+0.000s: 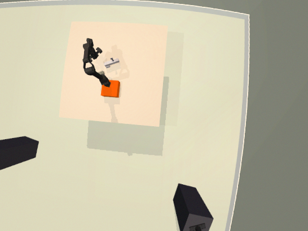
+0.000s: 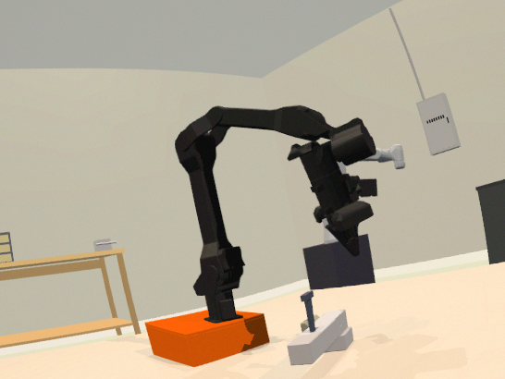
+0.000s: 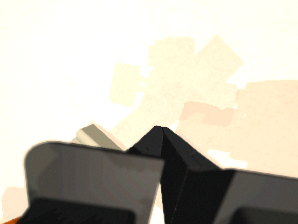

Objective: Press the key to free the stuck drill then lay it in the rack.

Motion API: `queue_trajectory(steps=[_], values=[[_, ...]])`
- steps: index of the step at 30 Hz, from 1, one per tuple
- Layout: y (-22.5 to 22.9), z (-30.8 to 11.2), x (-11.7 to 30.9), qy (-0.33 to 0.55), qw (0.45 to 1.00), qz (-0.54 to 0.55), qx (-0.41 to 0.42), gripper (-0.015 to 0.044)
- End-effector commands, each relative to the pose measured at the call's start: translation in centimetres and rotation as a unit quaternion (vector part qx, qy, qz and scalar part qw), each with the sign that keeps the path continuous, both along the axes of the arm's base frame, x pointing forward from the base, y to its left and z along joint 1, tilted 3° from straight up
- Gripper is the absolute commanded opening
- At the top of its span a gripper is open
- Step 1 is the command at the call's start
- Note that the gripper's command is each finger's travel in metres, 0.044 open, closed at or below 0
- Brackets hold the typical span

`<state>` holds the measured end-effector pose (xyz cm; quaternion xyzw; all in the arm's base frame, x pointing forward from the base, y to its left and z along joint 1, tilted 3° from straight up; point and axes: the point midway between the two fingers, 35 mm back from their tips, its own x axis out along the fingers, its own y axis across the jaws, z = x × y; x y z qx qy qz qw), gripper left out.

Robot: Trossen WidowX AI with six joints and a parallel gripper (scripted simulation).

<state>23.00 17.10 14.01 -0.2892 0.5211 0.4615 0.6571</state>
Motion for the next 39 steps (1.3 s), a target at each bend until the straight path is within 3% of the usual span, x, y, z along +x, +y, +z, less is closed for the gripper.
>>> queue_trajectory(steps=[1,6,8,39], values=[[-5.6,-0.7,3.3,0.003,0.993,-0.111,-0.05,0.0],[-13.9,-1.6,5.6,0.021,0.962,-0.248,-0.114,0.0],[-15.0,-1.7,5.8,0.024,0.956,-0.266,-0.122,0.0],[-15.5,-2.9,6.0,0.024,0.956,-0.266,-0.122,0.0]])
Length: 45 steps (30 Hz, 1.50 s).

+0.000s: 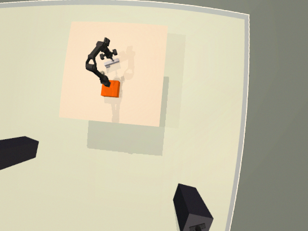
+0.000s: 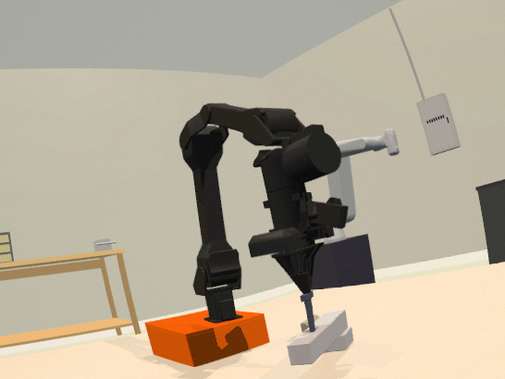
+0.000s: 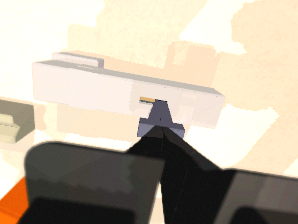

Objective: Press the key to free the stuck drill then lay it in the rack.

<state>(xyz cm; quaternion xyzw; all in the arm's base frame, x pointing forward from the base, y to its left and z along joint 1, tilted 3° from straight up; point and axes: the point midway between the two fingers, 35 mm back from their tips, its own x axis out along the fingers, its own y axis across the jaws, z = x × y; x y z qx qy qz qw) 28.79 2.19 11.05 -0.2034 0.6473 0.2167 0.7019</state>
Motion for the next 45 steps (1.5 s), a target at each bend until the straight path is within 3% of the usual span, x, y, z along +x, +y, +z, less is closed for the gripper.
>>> queue_trajectory(steps=[1,45], values=[[-0.6,0.0,0.2,-0.003,1.0,-0.003,-0.007,0.0],[-0.2,-0.9,0.2,-0.003,1.0,-0.003,-0.007,0.0]])
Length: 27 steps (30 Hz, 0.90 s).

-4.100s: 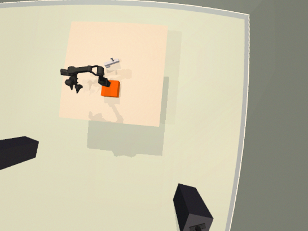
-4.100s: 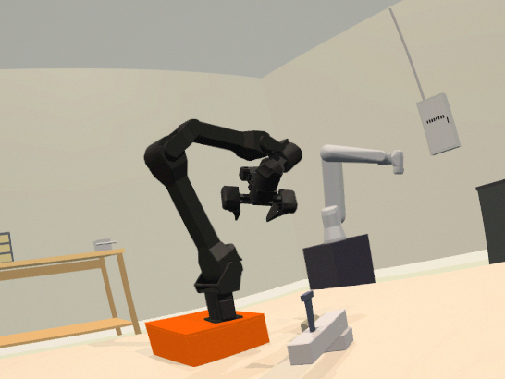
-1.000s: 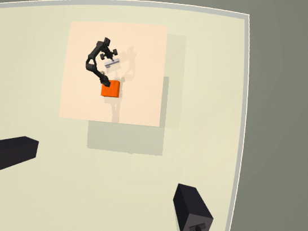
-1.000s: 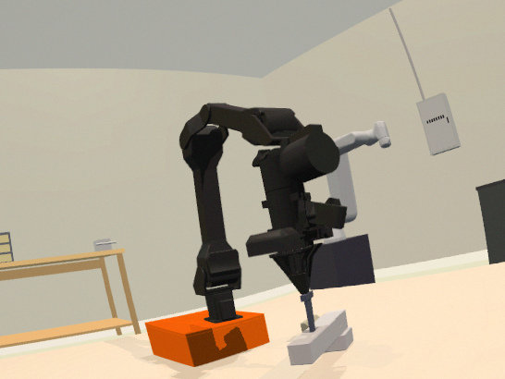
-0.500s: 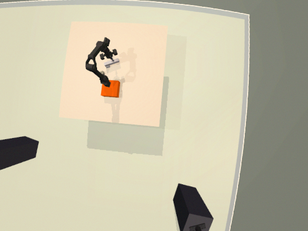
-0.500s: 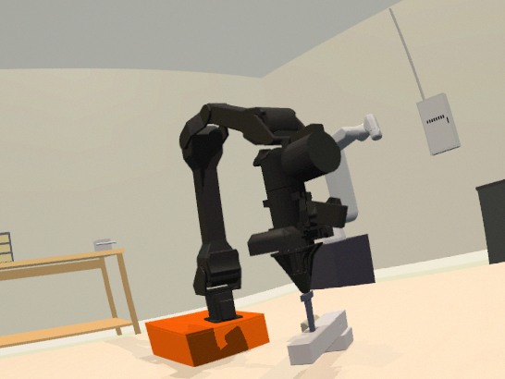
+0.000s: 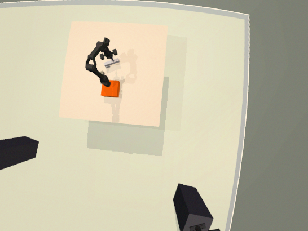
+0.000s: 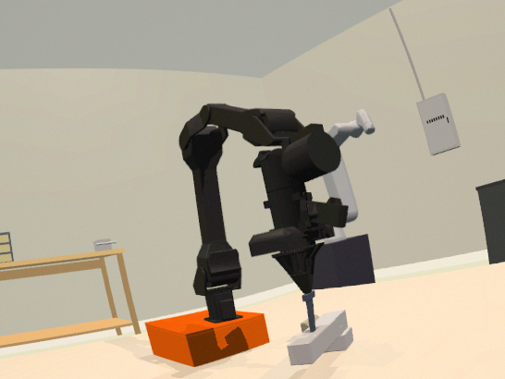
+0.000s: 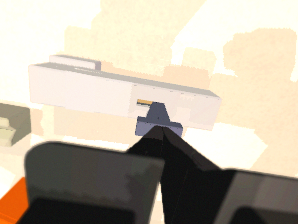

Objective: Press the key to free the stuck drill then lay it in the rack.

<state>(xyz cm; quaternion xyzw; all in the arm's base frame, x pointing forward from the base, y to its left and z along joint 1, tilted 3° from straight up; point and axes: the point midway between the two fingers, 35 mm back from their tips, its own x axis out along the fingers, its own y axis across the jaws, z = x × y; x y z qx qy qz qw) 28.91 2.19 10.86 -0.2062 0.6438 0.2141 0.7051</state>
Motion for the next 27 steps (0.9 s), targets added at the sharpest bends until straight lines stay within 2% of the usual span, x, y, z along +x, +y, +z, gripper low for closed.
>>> queue_trajectory(steps=[1,27], values=[[-0.15,-0.72,0.08,0.003,1.0,-0.003,-0.005,0.0],[-0.43,-1.69,-0.01,0.003,1.0,-0.003,-0.005,0.0]])
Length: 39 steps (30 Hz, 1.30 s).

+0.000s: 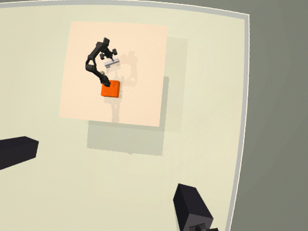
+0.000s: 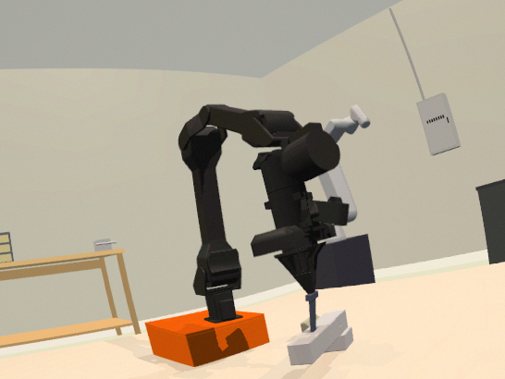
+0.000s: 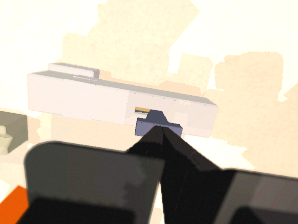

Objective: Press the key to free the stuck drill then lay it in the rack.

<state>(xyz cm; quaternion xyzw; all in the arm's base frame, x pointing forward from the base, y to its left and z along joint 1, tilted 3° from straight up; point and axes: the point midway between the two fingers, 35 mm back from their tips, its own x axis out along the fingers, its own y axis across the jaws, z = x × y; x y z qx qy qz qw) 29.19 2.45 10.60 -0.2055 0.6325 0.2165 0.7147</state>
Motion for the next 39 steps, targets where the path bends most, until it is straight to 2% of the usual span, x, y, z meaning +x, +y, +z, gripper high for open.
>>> queue_trajectory(steps=[1,39], values=[[-0.7,-1.5,-0.3,0.016,1.0,-0.005,-0.011,0.0],[-0.7,-2.8,-0.4,0.016,1.0,-0.005,-0.011,0.0]])
